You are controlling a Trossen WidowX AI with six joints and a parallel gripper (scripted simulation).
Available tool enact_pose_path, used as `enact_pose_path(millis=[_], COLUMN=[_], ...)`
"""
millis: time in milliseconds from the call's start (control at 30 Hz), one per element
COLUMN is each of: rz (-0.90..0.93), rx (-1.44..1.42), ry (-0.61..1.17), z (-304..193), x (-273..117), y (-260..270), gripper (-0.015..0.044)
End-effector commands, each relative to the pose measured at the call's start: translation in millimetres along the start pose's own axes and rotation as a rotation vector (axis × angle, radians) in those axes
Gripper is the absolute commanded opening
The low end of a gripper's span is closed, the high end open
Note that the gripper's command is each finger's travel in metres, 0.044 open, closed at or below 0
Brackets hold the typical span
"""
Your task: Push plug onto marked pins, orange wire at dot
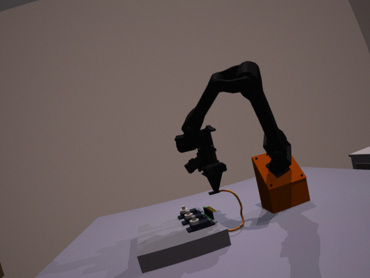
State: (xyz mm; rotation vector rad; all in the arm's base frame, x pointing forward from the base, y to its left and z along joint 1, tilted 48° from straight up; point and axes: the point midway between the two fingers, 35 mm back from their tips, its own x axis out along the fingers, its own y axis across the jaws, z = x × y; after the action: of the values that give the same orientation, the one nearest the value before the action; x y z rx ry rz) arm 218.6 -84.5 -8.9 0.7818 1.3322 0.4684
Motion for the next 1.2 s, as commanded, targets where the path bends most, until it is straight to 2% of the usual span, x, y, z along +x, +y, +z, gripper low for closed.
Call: enact_pose_path(millis=[0,233,500,1167], rz=[0.005,0.008,0.010,0.010], rx=[-0.080,-0.106,-0.106,-0.108], ry=[-0.002,-0.002,-0.002,-0.003], z=[-24,-31,-31,5], x=[3,10,44,42], y=[-3,-3,-2,4], gripper=[0.0000,0.0000,0.0000,0.0000])
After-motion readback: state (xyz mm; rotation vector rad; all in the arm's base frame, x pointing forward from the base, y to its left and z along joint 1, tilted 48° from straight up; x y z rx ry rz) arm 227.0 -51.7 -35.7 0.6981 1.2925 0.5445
